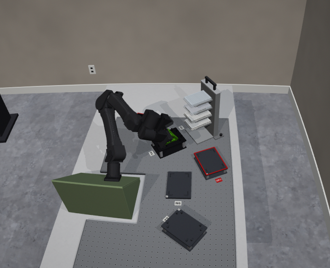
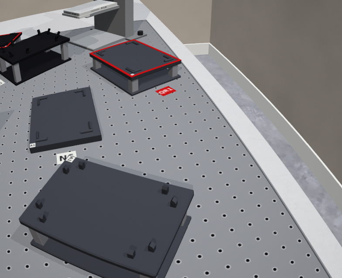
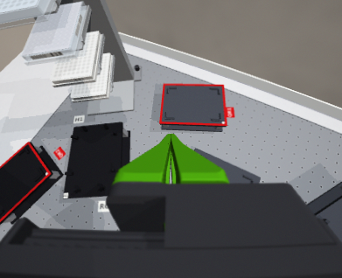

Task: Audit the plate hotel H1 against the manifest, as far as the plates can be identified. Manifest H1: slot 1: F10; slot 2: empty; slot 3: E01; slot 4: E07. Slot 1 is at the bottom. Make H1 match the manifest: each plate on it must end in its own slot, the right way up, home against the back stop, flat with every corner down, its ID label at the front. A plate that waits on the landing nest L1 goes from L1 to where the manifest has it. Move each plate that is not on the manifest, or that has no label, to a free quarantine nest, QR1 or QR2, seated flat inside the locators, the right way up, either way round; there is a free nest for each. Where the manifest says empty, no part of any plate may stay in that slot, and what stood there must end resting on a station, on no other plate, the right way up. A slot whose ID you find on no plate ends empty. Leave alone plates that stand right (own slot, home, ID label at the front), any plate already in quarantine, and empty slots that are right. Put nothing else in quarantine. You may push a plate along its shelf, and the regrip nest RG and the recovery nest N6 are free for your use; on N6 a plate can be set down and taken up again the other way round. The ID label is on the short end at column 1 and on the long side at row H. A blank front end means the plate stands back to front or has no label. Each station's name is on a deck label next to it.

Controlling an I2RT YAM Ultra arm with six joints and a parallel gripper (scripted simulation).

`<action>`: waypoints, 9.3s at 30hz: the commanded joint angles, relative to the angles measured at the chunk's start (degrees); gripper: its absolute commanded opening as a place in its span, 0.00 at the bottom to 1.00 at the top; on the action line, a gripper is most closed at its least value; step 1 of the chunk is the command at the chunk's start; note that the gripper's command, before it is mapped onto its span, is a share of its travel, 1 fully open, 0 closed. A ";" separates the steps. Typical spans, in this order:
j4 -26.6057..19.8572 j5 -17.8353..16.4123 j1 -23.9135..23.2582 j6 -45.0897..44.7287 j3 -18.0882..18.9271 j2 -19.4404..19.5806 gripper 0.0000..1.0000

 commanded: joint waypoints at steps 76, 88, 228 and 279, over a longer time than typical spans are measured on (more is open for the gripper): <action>-15.78 12.67 12.56 25.11 11.95 -35.19 1.00; -18.78 1.60 1.48 23.71 18.37 -30.36 1.00; -4.65 40.43 40.27 26.06 16.35 -20.71 1.00; -5.86 40.02 39.89 26.05 10.26 -27.98 1.00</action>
